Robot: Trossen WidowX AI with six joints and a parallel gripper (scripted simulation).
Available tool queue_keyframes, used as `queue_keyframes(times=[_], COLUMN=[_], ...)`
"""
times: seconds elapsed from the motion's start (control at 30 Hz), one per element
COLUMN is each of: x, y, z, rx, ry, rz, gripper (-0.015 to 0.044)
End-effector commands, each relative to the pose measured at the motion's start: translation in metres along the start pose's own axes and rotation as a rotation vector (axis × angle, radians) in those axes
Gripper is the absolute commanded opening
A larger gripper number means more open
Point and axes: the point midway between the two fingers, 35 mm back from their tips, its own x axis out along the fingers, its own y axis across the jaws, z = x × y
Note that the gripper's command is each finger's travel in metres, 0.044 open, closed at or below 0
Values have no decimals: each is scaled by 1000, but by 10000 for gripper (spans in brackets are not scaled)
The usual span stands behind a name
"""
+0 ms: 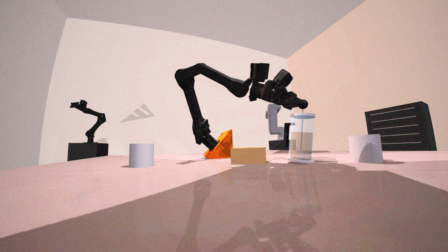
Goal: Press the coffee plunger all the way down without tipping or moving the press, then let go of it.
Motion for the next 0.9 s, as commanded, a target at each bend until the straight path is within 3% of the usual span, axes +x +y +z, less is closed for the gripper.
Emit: queue_keyframes(times=[0.0, 0.87], x=[3, 1], y=[0, 0], z=[-5, 0], rx=[1, -1], ry=[17, 3], rz=[-2, 0], gripper=[119, 119])
